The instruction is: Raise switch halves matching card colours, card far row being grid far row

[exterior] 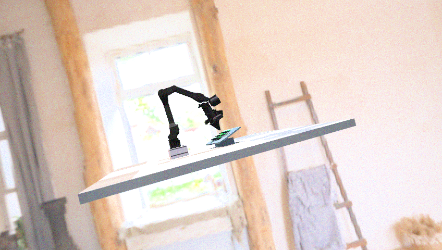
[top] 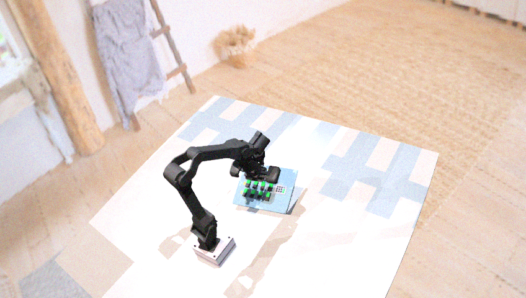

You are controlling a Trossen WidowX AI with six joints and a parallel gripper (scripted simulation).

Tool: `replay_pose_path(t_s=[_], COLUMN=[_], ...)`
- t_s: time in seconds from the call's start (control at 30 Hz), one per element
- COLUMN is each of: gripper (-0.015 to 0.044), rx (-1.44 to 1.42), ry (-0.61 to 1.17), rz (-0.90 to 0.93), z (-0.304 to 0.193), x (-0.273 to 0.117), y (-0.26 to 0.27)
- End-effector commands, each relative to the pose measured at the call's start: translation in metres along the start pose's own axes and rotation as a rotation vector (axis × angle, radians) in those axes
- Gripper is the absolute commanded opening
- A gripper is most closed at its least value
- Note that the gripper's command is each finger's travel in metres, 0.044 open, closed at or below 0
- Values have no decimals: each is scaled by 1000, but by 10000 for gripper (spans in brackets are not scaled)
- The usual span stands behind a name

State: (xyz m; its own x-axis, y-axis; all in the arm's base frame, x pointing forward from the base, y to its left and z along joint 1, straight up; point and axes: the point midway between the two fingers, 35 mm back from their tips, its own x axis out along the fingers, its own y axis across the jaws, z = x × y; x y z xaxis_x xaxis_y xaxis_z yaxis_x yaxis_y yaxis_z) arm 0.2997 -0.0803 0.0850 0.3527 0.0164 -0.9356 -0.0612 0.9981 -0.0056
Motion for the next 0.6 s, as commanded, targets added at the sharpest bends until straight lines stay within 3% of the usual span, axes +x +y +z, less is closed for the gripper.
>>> replay_pose_path(t_s=[0.0, 0.57], gripper=[0, 0], rx=[3, 3], ry=[2, 2], rz=[-4, -4], z=[-1, 0], x=[5, 27], y=[0, 0])
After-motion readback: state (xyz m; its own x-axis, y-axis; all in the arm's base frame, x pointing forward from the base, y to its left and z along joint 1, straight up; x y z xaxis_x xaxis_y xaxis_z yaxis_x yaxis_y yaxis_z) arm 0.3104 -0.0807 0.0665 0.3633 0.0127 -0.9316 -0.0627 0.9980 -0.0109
